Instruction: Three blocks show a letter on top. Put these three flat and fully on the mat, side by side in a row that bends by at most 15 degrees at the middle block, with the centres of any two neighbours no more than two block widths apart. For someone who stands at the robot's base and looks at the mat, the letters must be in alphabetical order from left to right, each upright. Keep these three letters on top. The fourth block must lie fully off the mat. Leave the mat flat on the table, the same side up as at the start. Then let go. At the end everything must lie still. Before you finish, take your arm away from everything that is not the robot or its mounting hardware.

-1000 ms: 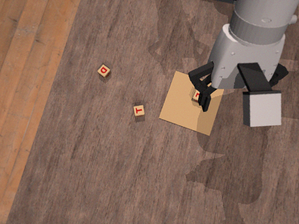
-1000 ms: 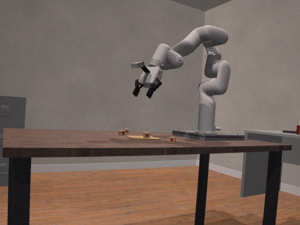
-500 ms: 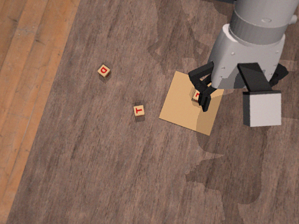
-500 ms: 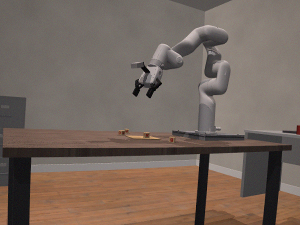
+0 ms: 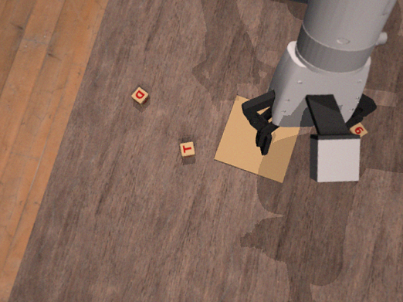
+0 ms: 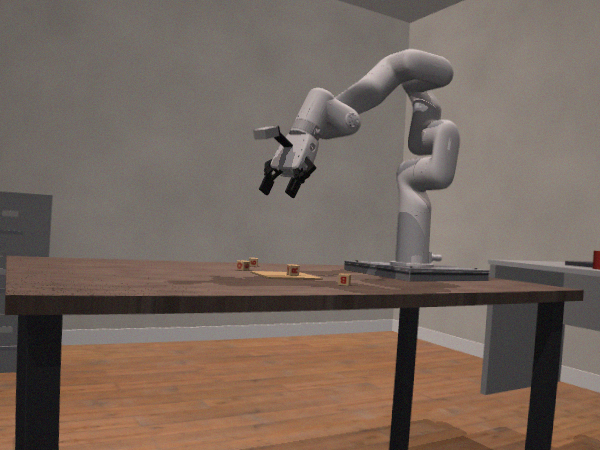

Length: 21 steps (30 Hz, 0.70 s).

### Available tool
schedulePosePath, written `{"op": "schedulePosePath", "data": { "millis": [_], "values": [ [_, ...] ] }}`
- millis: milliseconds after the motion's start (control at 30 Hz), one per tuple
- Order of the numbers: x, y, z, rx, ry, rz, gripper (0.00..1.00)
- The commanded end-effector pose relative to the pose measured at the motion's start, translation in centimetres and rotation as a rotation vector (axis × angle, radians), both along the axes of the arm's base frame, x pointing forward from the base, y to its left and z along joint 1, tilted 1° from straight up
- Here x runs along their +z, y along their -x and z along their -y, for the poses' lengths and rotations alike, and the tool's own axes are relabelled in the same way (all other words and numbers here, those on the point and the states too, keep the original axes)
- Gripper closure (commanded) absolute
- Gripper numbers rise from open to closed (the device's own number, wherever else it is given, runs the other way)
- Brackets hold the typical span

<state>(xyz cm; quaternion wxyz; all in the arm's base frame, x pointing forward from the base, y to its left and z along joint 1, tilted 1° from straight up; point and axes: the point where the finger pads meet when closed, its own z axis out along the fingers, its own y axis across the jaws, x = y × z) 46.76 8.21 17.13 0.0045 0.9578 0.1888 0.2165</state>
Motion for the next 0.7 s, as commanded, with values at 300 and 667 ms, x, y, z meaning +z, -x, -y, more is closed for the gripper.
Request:
{"op": "schedulePosePath", "data": {
  "millis": [300, 667],
  "values": [
    [-5.1, -7.2, 9.7, -0.197, 0.016, -0.210, 0.00],
    [-8.3, -8.9, 14.6, -0.283, 0.010, -0.304, 0.00]
  ]
}}
